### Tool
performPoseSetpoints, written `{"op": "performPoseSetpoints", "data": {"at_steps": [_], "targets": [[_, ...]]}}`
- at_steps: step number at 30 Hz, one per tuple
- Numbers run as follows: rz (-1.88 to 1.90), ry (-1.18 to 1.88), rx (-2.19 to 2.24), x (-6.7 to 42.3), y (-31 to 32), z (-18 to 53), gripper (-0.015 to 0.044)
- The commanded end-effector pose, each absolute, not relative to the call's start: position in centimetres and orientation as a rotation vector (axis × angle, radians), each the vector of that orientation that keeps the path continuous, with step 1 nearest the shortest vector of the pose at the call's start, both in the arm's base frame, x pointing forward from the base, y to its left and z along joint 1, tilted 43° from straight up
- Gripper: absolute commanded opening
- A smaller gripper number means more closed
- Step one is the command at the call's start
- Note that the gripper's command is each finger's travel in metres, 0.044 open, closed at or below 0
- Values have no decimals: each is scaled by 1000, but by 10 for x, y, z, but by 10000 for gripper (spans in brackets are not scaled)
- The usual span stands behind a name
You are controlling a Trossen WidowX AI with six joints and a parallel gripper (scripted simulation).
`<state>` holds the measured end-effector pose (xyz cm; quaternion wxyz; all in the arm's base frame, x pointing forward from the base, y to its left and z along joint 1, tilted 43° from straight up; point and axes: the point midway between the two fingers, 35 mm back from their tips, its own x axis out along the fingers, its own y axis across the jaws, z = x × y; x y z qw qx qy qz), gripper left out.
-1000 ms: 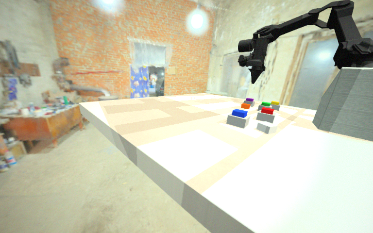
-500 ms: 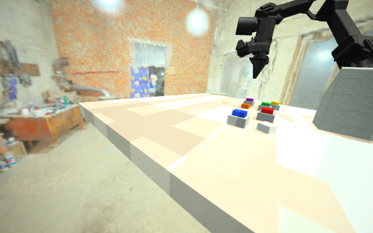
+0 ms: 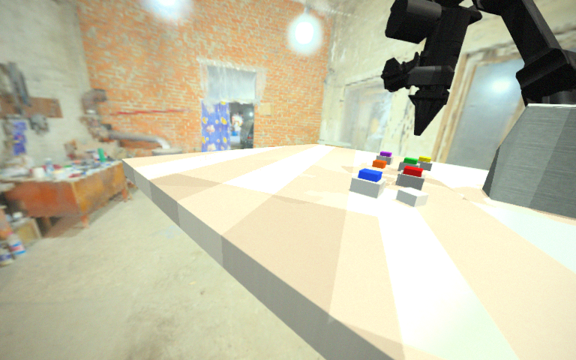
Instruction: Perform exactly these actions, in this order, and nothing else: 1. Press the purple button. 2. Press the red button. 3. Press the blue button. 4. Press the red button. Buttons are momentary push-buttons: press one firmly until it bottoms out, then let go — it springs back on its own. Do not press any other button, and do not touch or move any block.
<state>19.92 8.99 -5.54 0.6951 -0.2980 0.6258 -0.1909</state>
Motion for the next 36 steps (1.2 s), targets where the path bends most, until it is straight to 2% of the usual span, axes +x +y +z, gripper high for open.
{"op": "performPoseSetpoints", "data": {"at_steps": [1,36], "targets": [[-453,1416,-685,197,60,-80,20],[-455,1415,-687,201,34,-107,20]]}}
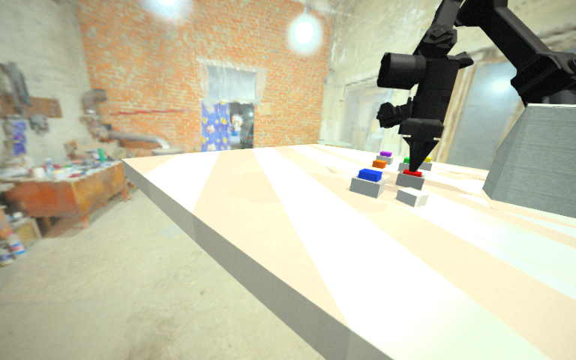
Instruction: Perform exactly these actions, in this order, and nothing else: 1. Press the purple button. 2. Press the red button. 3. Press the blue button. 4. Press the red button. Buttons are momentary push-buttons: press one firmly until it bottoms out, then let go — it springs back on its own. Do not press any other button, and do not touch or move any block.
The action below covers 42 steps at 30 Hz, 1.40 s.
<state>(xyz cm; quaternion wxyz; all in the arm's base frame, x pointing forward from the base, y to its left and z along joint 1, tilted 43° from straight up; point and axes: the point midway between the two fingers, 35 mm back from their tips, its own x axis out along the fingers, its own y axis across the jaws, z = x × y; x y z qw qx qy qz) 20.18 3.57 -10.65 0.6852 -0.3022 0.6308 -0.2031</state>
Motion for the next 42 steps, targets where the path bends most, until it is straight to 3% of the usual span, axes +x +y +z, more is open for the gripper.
{"op": "performPoseSetpoints", "data": {"at_steps": [1,9,24,36,42], "targets": [[-455,1415,-687,201,34,-107,20],[-455,1414,-679,201,37,-105,20],[-451,1417,-684,190,99,-36,20],[-446,1415,-675,230,195,-110,20],[-446,1414,-675,237,180,-139,20]]}}
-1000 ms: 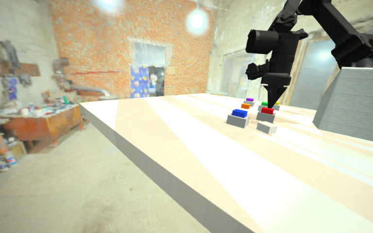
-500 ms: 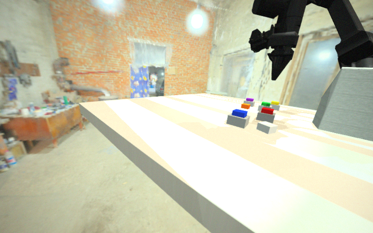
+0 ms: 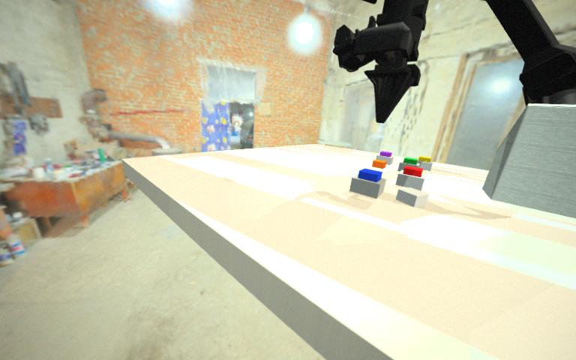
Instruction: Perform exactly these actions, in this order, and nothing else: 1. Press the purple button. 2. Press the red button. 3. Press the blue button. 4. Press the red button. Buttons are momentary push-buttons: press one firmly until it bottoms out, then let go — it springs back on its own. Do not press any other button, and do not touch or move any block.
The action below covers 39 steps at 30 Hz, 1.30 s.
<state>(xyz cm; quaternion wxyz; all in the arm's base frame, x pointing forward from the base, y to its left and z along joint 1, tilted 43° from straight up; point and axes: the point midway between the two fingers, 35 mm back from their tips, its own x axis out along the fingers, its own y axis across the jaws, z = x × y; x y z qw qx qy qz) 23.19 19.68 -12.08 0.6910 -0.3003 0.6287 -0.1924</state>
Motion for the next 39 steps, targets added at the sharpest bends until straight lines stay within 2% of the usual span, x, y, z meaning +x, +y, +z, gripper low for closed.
{"op": "performPoseSetpoints", "data": {"at_steps": [1,39], "targets": [[-447,1413,-675,238,168,-152,20],[-449,1412,-677,244,136,-186,20]]}}
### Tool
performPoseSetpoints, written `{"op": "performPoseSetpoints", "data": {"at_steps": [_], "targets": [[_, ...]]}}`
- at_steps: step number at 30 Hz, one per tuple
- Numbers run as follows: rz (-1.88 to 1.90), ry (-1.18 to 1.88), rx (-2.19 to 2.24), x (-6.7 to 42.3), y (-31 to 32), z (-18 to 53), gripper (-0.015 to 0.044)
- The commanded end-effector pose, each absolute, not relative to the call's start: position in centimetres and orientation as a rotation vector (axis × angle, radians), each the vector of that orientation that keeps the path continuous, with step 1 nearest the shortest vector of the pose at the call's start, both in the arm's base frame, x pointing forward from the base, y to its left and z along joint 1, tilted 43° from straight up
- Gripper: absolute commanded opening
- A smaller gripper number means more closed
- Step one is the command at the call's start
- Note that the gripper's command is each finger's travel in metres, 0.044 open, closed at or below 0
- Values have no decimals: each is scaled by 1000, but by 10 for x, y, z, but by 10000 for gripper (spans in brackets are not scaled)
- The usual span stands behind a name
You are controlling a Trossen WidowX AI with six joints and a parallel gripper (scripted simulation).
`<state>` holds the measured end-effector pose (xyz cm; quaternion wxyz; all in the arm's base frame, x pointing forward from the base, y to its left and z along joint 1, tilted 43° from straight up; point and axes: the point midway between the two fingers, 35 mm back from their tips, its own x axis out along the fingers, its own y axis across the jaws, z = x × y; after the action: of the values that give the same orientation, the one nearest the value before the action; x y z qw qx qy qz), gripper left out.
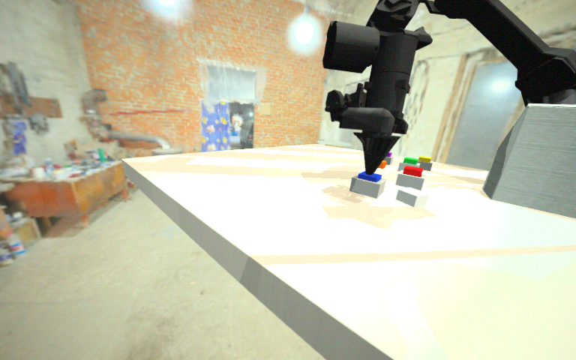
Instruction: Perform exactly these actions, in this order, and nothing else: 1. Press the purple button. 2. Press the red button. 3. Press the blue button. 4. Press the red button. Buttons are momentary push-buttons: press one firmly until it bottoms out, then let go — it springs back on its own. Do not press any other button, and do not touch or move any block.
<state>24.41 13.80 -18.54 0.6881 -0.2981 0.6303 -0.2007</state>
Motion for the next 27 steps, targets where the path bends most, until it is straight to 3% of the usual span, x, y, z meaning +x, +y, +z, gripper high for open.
{"op": "performPoseSetpoints", "data": {"at_steps": [1,10,27], "targets": [[-449,1412,-677,244,136,-186,20],[-449,1412,-677,244,136,-186,20],[-446,1415,-675,231,200,-116,20]]}}
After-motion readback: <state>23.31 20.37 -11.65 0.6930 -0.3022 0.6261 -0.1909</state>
